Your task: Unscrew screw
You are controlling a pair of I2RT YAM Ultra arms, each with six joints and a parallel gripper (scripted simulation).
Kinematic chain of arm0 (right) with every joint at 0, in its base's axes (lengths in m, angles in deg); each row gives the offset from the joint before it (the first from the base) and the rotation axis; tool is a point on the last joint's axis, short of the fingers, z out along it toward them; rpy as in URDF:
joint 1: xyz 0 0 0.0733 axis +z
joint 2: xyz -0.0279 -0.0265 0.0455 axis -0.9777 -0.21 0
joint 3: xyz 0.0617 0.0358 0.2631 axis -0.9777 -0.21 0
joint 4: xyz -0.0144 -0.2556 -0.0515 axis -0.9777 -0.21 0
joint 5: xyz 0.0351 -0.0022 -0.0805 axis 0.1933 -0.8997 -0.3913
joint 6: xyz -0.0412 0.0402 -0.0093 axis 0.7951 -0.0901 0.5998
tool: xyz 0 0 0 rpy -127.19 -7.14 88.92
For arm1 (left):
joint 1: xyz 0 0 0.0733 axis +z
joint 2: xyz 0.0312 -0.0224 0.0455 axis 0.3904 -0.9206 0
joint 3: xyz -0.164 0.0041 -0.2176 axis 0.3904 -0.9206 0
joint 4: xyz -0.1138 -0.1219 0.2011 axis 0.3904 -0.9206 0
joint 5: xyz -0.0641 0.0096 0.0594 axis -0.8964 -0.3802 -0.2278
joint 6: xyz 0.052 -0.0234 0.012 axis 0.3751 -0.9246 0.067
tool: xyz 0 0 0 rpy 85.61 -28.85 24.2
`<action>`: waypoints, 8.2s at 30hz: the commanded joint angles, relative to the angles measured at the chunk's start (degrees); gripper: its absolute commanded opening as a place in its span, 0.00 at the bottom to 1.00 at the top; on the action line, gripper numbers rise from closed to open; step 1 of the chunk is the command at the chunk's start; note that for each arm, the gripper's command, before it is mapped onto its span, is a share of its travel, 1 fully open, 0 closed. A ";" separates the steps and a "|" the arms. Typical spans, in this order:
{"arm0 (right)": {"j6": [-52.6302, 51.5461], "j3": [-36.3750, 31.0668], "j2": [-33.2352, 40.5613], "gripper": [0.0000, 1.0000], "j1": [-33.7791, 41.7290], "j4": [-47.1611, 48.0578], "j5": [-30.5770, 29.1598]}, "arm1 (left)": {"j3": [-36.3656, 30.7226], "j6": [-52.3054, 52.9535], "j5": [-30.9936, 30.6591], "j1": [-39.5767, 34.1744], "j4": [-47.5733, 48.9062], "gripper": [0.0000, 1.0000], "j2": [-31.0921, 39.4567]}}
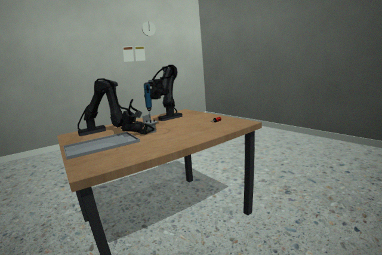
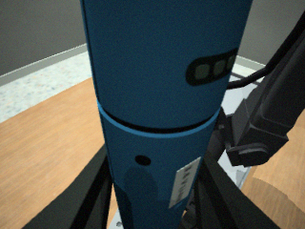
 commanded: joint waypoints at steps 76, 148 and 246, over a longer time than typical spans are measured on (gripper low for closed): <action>-0.34 -0.12 1.90 0.59 -0.73 0.23 0.42 | -0.28 -0.26 -0.28 0.31 6.19 0.42 -0.55; -0.36 -0.12 1.90 0.59 -0.73 0.23 0.43 | -1.28 -0.23 -0.05 0.05 9.05 0.42 -3.65; -0.37 -0.12 1.90 0.59 -0.73 0.23 0.46 | -1.54 -0.23 -0.04 0.04 11.80 0.42 -5.49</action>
